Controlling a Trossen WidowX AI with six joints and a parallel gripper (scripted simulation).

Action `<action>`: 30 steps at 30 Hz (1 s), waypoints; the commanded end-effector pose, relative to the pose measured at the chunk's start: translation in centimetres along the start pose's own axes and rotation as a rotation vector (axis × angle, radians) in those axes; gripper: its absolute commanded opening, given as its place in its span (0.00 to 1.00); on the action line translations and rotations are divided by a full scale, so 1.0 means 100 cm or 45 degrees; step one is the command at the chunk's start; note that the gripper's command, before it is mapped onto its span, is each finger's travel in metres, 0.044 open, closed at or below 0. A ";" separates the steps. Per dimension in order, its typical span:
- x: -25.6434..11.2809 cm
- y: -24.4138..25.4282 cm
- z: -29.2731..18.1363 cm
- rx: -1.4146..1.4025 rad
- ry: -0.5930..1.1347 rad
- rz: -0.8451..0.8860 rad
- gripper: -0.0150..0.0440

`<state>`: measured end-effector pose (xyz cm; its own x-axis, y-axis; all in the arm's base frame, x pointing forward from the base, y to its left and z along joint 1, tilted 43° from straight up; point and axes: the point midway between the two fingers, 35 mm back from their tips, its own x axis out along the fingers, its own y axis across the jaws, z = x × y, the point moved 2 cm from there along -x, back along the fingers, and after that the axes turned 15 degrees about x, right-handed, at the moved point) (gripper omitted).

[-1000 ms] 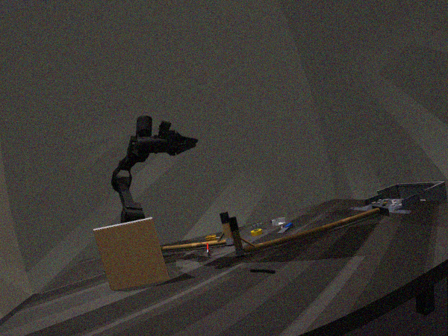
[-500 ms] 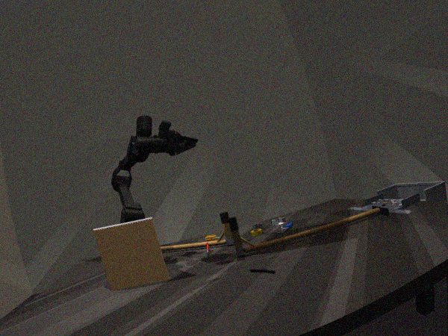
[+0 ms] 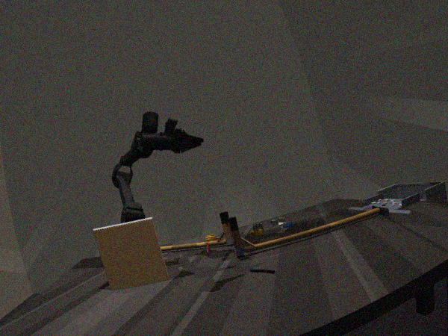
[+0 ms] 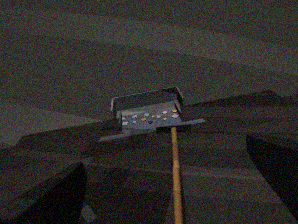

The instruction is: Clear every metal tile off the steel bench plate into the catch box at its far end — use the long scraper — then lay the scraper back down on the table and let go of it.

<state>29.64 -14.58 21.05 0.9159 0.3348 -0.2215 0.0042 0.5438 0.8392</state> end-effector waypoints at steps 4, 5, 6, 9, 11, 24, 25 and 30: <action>0.018 -0.003 0.007 0.007 0.053 -0.017 1.00; 0.021 -0.003 0.007 0.010 0.062 -0.020 1.00; 0.024 -0.003 0.008 0.012 0.072 -0.022 1.00; 0.034 -0.005 0.009 0.017 0.101 -0.030 1.00; 0.040 -0.006 0.010 0.021 0.120 -0.035 1.00; 0.078 -0.012 0.013 0.056 0.234 -0.067 1.00; 0.081 -0.012 0.013 0.060 0.243 -0.070 1.00; 0.096 -0.015 0.014 0.082 0.289 -0.084 1.00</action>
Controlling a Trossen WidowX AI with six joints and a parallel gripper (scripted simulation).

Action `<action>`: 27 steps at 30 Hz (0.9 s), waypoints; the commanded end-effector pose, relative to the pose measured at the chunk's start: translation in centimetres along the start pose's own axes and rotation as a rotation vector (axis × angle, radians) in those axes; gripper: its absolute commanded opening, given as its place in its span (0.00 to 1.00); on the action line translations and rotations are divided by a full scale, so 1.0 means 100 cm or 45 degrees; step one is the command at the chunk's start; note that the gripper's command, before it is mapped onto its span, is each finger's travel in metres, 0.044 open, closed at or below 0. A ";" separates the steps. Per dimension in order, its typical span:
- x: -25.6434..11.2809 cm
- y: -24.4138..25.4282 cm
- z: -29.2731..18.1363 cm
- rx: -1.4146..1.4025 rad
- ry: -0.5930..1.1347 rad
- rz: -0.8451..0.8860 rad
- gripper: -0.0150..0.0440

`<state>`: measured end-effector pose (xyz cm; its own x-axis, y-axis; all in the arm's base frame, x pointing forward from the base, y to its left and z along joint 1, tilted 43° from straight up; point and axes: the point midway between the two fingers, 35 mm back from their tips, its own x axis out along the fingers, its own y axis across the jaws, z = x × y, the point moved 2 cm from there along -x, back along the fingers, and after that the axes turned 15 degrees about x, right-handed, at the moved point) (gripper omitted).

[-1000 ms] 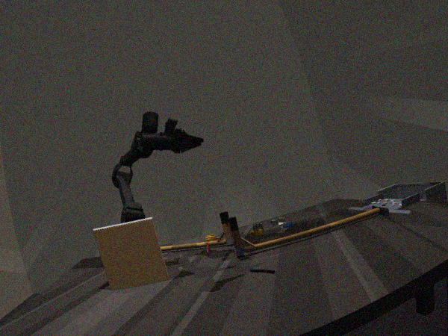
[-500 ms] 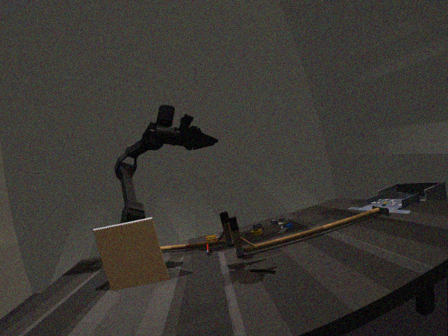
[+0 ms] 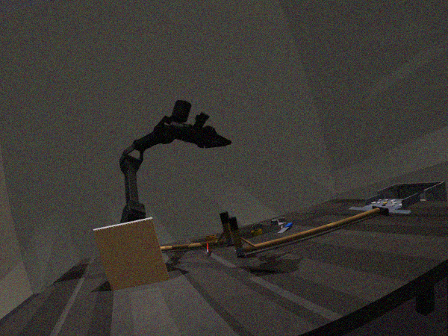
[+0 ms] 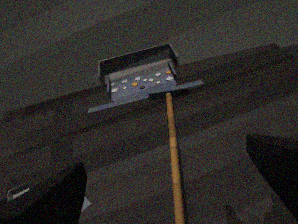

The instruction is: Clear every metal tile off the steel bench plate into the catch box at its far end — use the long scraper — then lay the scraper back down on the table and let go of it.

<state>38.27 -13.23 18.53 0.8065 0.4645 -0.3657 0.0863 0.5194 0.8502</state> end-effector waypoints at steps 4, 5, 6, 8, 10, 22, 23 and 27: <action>0.019 -0.003 0.006 0.018 0.052 -0.023 1.00; 0.023 -0.003 0.006 0.022 0.062 -0.026 1.00; 0.026 -0.003 0.007 0.026 0.071 -0.029 1.00; 0.032 -0.004 0.008 0.034 0.090 -0.035 1.00; 0.039 -0.005 0.008 0.041 0.109 -0.042 1.00; 0.080 -0.011 0.008 0.082 0.226 -0.087 1.00; 0.084 -0.012 0.007 0.085 0.236 -0.091 1.00; 0.098 -0.014 0.005 0.097 0.275 -0.108 1.00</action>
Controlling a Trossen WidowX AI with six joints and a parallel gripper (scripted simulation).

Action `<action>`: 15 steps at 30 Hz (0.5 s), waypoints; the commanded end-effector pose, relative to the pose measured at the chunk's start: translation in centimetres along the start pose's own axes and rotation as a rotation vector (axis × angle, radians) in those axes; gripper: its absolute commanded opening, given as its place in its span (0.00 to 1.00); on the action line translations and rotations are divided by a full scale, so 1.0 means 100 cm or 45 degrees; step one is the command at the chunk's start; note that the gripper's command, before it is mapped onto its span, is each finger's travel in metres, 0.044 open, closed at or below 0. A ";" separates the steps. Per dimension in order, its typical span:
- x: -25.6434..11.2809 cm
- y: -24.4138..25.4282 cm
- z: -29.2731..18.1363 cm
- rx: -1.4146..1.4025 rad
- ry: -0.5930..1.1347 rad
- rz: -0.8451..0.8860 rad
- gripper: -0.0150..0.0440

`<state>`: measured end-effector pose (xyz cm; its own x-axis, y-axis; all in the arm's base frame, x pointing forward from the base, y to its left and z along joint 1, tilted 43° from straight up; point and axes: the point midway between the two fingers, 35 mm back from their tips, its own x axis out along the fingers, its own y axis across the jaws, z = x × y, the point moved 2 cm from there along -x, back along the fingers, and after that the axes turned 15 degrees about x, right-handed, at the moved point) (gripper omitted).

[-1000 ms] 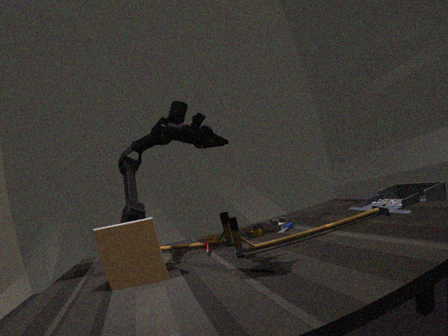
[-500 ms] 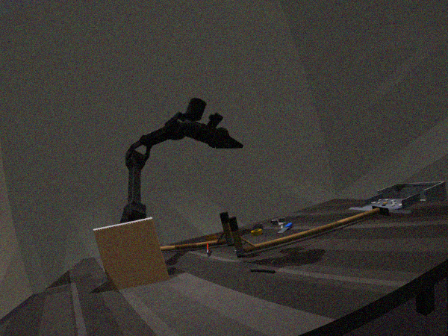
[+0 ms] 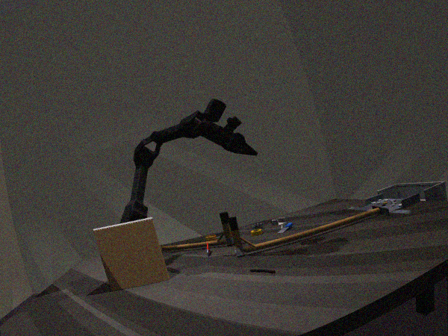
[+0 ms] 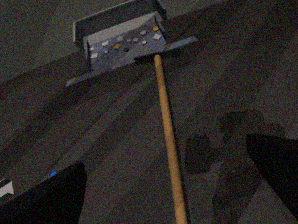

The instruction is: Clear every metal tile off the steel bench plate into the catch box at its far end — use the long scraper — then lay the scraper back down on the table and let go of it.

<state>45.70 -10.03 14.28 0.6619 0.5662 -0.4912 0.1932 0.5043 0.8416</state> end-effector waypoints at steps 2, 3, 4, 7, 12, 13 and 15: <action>0.015 -0.001 0.003 0.004 0.035 -0.022 1.00; 0.018 -0.002 0.003 0.006 0.044 -0.027 1.00; 0.022 -0.002 0.003 0.009 0.054 -0.031 1.00; 0.033 -0.003 0.002 0.017 0.084 -0.045 1.00; 0.052 -0.006 0.001 0.028 0.134 -0.070 1.00; 0.055 -0.006 0.000 0.031 0.144 -0.075 1.00; 0.063 -0.007 -0.001 0.035 0.164 -0.085 1.00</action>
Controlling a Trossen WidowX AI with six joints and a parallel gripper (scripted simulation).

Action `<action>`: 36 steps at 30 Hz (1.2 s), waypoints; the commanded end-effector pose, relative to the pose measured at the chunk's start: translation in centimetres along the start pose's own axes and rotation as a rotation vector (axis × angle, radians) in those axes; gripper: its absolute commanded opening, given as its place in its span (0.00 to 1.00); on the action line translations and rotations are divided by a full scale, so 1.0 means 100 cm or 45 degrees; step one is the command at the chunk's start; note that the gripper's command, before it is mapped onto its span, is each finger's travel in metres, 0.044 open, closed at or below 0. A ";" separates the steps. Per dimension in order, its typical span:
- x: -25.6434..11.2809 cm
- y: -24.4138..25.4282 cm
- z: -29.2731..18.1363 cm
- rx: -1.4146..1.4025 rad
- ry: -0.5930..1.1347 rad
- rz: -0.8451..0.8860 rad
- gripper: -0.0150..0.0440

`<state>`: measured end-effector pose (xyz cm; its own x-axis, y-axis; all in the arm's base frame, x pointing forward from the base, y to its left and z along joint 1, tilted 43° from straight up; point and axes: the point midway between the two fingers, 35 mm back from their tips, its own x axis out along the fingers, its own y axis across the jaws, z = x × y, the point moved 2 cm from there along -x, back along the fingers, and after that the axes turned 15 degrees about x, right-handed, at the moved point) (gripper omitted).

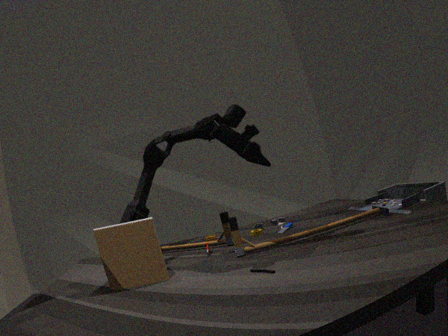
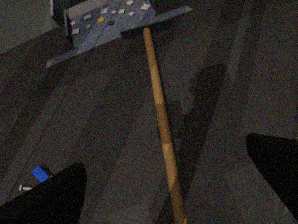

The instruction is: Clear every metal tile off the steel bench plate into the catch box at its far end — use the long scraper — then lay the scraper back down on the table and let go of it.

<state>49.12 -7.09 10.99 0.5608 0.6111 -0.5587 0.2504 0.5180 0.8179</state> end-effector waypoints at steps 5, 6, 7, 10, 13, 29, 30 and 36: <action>0.027 -0.002 0.000 0.006 0.065 -0.041 1.00; 0.031 -0.003 0.000 0.008 0.075 -0.047 1.00; 0.035 -0.003 -0.001 0.010 0.085 -0.052 1.00; 0.046 -0.004 -0.002 0.014 0.115 -0.069 1.00; 0.058 -0.006 -0.005 0.019 0.145 -0.087 1.00; 0.120 -0.016 -0.025 0.035 0.306 -0.188 1.00; 0.124 -0.017 -0.026 0.035 0.316 -0.195 1.00; 0.147 -0.022 -0.038 0.037 0.376 -0.236 1.00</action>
<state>53.63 2.52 1.07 0.2663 0.6617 -0.7009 0.3522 0.6101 0.7097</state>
